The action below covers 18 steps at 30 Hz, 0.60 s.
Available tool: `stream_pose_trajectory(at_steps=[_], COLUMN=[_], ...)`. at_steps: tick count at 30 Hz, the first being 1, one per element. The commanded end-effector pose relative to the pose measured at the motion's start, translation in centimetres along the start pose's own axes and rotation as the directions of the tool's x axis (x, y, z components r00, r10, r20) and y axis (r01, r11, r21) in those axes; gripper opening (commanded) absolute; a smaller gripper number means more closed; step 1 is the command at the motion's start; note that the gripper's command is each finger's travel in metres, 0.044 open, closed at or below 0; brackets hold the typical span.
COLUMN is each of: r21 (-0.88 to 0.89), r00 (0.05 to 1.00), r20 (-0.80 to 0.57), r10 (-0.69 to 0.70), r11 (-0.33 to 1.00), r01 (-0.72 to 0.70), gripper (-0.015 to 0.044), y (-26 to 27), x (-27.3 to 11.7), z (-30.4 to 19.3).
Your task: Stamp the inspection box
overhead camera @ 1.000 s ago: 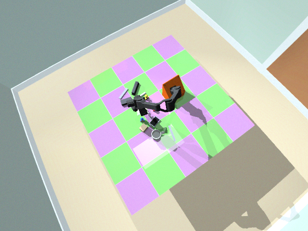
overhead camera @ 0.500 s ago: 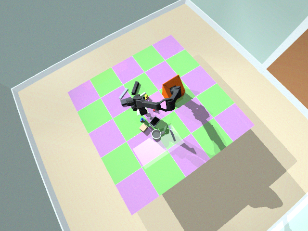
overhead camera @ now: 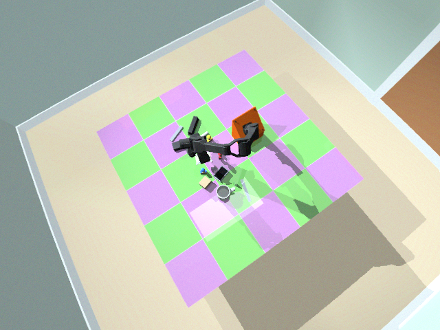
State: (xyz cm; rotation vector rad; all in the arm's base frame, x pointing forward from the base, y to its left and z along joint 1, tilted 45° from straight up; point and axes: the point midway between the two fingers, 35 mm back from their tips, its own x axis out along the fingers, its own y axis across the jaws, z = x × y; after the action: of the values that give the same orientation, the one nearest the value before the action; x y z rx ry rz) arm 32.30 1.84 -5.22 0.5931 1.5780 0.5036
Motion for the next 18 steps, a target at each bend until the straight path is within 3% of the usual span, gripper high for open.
stream_pose_trajectory(at_steps=[1,18], r21=[-0.009,-0.009], r00=[1.000,1.000], r20=[0.009,0.009], r10=[-0.007,-0.007], r11=[1.000,1.000], r01=[0.007,0.007], gripper=[0.0000,0.0000], y=[0.0,-0.5], x=[-1.0,-2.9], z=[0.2,0.6])
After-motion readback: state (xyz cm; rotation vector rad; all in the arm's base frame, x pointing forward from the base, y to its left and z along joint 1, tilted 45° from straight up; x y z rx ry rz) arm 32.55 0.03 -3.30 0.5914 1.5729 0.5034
